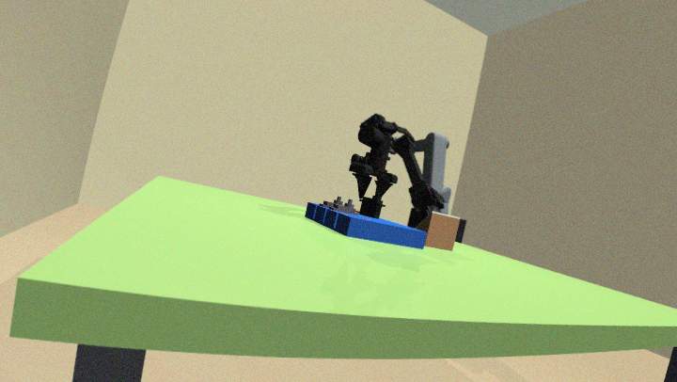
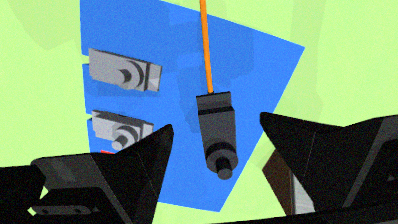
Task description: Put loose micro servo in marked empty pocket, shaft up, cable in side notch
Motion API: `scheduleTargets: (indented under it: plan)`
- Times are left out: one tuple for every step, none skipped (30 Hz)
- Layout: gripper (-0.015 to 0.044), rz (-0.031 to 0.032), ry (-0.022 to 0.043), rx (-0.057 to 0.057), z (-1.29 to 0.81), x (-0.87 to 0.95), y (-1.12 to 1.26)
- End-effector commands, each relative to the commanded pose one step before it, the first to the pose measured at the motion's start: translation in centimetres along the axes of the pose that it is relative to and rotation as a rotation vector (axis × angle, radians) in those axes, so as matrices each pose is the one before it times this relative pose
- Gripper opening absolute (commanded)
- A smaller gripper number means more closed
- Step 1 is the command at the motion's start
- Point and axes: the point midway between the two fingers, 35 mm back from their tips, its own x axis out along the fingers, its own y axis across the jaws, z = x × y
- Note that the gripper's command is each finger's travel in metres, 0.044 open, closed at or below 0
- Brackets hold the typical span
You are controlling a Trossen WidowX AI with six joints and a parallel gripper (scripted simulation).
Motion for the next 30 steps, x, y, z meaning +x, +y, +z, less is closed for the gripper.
scheduleTargets:
  plan:
    - [0.0309,-0.00229,-0.00423,-0.0068,-0.016,0.163,-0.084]
    - [0.0282,0.0,0.0,0.0,0.0,0.0,0.0]
    - [0.0256,0.0,0.0,0.0,0.0,0.0,0.0]
    - [0.023,0.0,0.0,0.0,0.0,0.0,0.0]
    - [0.0204,0.0,0.0,0.0,0.0,0.0,0.0]
    - [0.0177,0.0,0.0,0.0,0.0,0.0,0.0]
    - [0.0151,0.0,0.0,0.0,0.0,0.0,0.0]
    - [0.0125,0.0,0.0,0.0,0.0,0.0,0.0]
    - [0.0118,0.0,0.0,0.0,0.0,0.0,0.0]
    - [0.0112,0.0,0.0,0.0,0.0,0.0,0.0]
    - [0.0105,0.0,0.0,0.0,0.0,0.0,0.0]
    - [0.0098,0.0,0.0,0.0,0.0,0.0,0.0]
    - [0.0092,0.0,0.0,0.0,0.0,0.0,0.0]
    - [0.0065,0.00004,0.00009,0.0,0.0,-0.082,0.005]
    - [0.0039,0.00008,0.00016,-0.0001,-0.001,-0.148,0.009]
    - [0.0013,0.00009,0.00021,-0.0001,-0.001,-0.222,0.012]
    - [0.0,0.00009,0.00024,-0.0001,-0.003,-0.305,0.006]
    - [0.0,0.00005,0.00024,-0.0001,-0.005,-0.39,-0.023]
    - [0.0,-0.00005,0.00018,-0.0001,-0.004,-0.47,-0.074]
    - [0.0,-0.00018,0.00004,-0.0001,0.0,-0.534,-0.135]
    - [0.0,-0.00027,-0.0001,-0.0001,-0.007,-0.464,-0.166]
    - [0.0,-0.00023,-0.00013,-0.0001,-0.004,-0.284,-0.15]
    - [0.0,-0.00008,-0.00005,0.0,0.014,-0.071,-0.068]
    - [0.0,-0.00003,-0.00003,0.0,0.026,-0.024,-0.029]
    - [0.0,0.0,-0.00001,0.0,0.018,0.0,0.003]
    - [0.0,-0.00001,-0.00001,0.0,0.021,0.0,-0.023]
    - [0.0,-0.00001,-0.00001,0.0,0.014,0.0,-0.029]
    - [0.0,-0.00002,-0.00001,0.0,0.016,0.0,-0.048]
    - [0.0,-0.00003,-0.00001,0.0,0.013,0.0,-0.057]
    - [0.0,-0.00002,-0.00001,0.0,0.011,0.0,-0.048]
